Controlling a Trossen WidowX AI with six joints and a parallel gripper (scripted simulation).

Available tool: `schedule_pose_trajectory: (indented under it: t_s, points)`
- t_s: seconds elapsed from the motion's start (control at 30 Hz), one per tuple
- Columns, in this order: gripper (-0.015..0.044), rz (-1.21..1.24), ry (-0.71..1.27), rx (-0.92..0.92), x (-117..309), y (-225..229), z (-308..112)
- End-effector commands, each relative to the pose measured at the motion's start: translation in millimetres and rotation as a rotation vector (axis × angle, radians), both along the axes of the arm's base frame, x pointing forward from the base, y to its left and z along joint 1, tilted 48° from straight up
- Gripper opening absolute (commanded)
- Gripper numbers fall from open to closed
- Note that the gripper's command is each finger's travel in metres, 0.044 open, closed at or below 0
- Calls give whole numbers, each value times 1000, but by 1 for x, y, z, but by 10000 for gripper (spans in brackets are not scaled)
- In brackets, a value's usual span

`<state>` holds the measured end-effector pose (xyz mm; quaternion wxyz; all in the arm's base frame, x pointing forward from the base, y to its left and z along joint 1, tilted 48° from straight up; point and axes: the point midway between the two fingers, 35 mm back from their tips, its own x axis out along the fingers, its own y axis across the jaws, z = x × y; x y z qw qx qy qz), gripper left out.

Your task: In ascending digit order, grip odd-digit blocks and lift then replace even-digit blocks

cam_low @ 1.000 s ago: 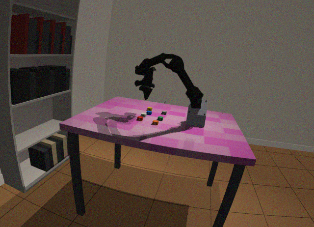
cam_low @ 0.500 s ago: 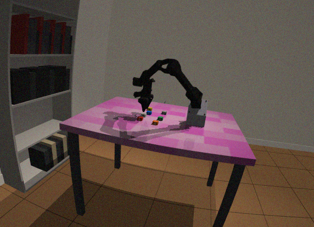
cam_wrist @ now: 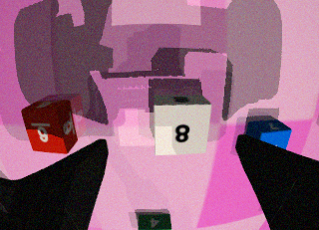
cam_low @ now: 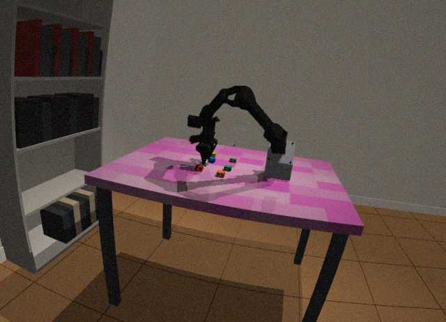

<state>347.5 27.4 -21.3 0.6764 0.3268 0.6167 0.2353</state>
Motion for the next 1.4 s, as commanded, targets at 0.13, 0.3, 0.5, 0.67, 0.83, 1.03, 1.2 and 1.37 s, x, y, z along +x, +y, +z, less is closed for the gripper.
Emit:
schedule_pose_trajectory:
  t_s: [0.13,0.3,0.5,0.67,0.83,1.03,1.2,1.37]
  points:
    - [400,-7,3,8,1,8,-7]
    - [269,-7,3,8,1,8,-7]
    - [120,-7,3,8,1,8,-7]
    - [120,-7,3,8,1,8,-7]
    - [120,-7,3,8,1,8,-7]
    - [120,-8,4,8,1,8,-7]
    - [120,-16,5,10,1,6,-5]
    - [120,-12,4,9,0,1,-1]
